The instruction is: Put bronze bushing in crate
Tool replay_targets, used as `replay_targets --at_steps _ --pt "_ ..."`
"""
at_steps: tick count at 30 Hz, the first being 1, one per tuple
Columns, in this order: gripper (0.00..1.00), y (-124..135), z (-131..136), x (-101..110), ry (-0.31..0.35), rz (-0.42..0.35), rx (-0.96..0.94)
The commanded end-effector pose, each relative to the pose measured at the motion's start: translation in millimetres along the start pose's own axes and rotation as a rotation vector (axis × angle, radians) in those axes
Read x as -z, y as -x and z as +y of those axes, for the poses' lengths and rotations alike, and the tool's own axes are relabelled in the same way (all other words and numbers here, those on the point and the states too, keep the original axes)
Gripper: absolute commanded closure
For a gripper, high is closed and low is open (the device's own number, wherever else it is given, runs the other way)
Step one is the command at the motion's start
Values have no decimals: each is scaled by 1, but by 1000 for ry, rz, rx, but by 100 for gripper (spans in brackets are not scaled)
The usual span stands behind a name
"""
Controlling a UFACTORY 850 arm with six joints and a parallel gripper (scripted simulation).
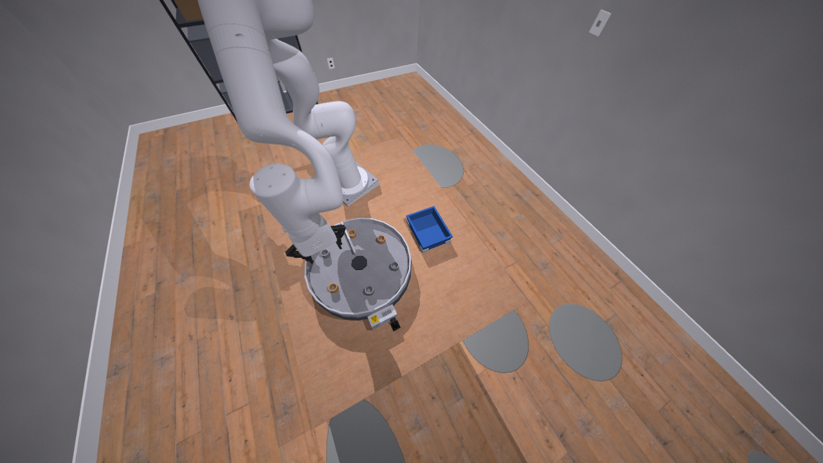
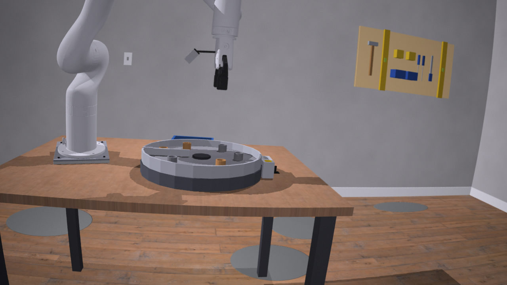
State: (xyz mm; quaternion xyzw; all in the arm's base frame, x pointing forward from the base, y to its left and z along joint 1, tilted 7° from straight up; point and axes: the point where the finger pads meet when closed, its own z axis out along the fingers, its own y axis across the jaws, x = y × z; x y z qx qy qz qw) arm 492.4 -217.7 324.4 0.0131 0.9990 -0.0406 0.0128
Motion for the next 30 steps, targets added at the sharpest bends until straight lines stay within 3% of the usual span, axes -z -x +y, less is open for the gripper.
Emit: replay_targets --at_steps 1,10,12,13,25,30 --pt "0 -23 26 -19 -19 -7 127" --pt "0 -71 68 -55 -35 2 350" --pt "0 -71 68 -55 -35 2 350" --pt "0 -88 81 -66 -39 5 422" --pt "0 -159 127 -107 -41 9 700" --pt "0 -165 131 -111 -40 9 724"
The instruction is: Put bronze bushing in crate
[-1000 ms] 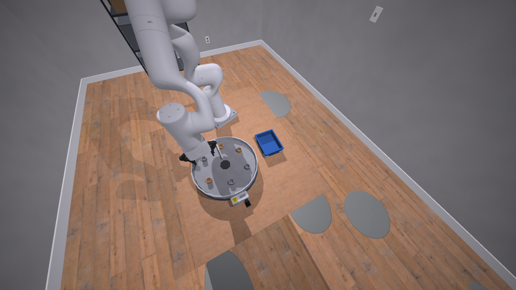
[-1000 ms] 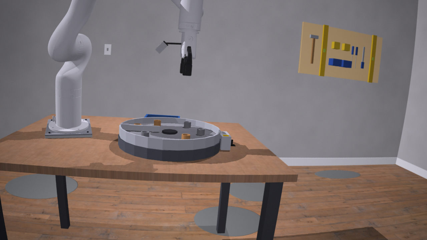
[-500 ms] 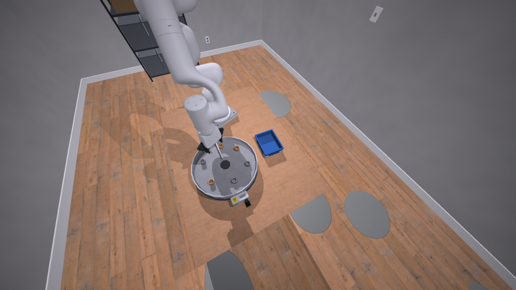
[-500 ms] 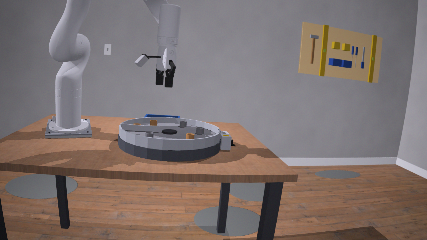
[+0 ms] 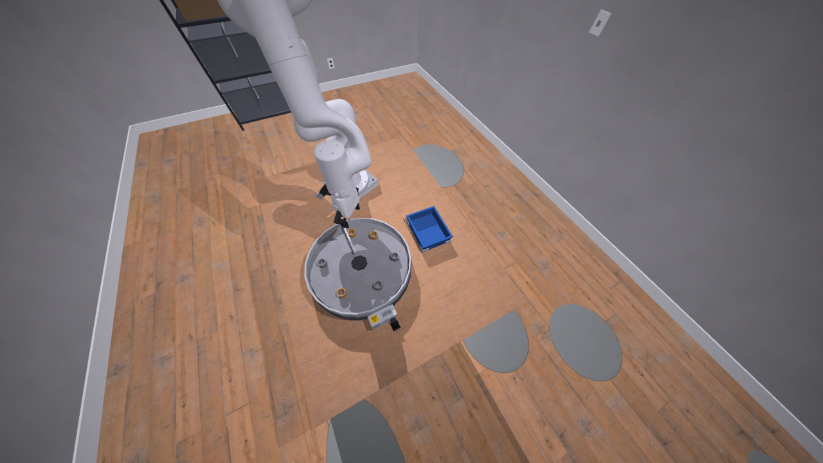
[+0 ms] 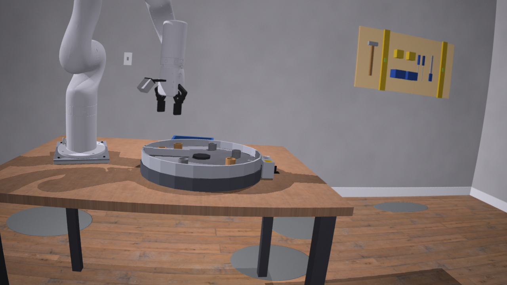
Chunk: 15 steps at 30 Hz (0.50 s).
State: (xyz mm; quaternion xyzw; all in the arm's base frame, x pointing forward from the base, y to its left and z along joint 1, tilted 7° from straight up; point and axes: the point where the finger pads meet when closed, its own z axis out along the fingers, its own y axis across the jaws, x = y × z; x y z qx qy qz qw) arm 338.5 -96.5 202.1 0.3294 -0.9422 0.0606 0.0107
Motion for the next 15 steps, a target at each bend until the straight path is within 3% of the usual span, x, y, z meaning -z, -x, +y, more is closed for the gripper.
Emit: replay_targets --at_steps 1,12,13,15 --pt "0 -1 7 -2 -6 -7 25" --pt "0 -1 7 -2 -6 -7 25" --pt "88 -1 7 -2 -6 -7 25" --pt "88 -1 7 -2 -6 -7 25"
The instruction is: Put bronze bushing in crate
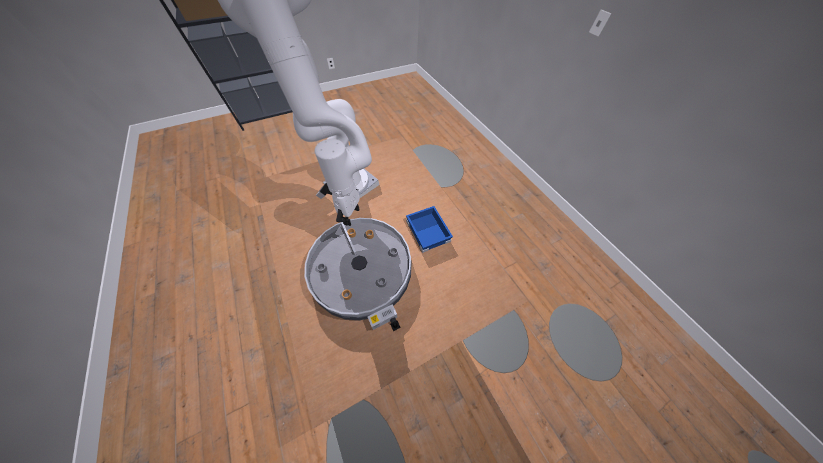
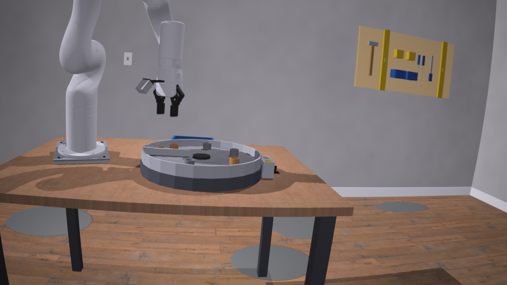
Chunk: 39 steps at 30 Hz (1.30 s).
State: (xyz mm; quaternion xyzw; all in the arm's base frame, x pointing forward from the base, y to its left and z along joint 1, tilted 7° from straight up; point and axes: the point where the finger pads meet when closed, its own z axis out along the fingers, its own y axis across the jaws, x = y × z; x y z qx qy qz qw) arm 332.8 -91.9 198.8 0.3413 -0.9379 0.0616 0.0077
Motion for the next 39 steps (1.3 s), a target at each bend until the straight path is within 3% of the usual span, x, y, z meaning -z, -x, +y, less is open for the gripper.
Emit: replay_targets --at_steps 1,39 --pt "88 0 0 0 -1 -1 0" --pt "87 0 0 0 -1 -1 0"
